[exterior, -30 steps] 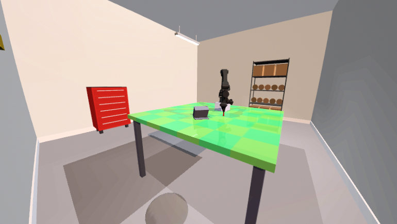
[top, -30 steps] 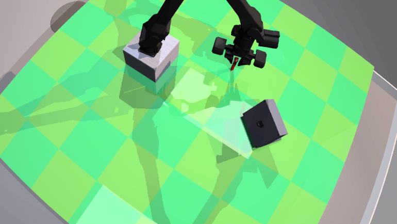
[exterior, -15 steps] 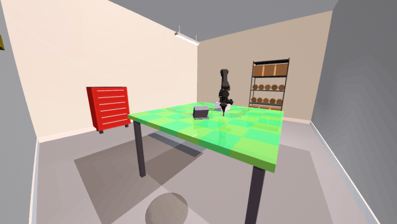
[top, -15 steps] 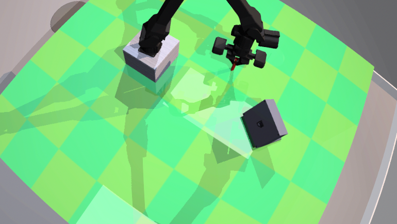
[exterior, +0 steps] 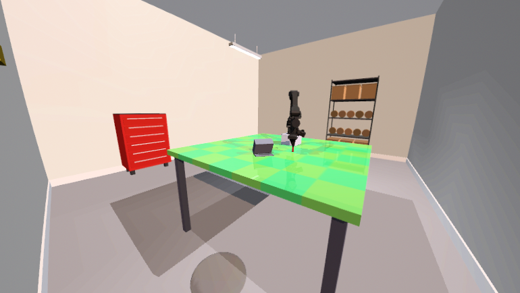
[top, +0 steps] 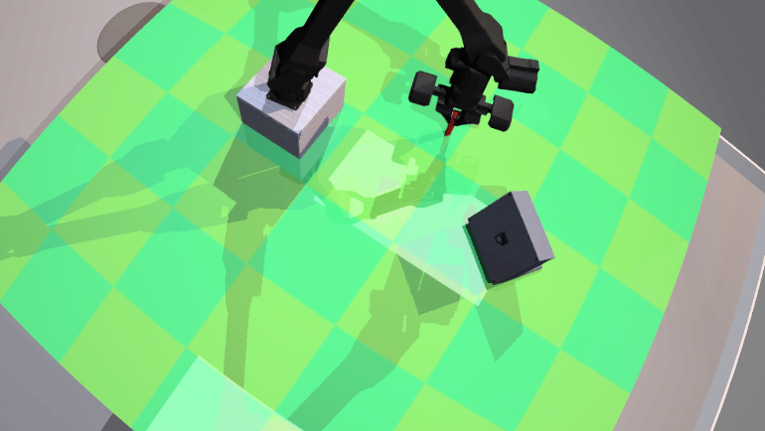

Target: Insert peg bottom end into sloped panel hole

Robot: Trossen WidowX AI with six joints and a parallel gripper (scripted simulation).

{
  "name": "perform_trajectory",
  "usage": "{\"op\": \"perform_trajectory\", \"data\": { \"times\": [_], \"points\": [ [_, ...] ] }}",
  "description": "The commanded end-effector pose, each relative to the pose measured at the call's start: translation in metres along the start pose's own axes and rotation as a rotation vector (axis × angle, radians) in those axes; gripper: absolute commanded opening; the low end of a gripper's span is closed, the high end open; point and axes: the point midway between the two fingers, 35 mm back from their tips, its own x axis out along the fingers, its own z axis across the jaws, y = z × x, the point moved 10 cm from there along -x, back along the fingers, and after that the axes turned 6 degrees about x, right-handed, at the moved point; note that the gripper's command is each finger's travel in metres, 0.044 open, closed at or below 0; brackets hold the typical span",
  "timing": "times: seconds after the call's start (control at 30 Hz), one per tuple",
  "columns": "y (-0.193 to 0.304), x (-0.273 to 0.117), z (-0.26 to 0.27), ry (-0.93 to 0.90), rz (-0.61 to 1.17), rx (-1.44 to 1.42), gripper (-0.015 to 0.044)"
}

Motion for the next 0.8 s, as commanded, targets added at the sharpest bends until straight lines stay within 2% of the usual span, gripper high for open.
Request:
{"op": "perform_trajectory", "data": {
  "times": [0.0, 0.53, 0.77],
  "points": [
    [0.000, -0.001, 0.000, 0.000, 0.000, 0.000, 0.0000],
    [-0.002, -0.076, -0.003, -0.004, 0.005, 0.003, 0.0000],
    [0.000, -0.079, -0.005, -0.007, -0.005, 0.014, 0.0000]
  ]
}}
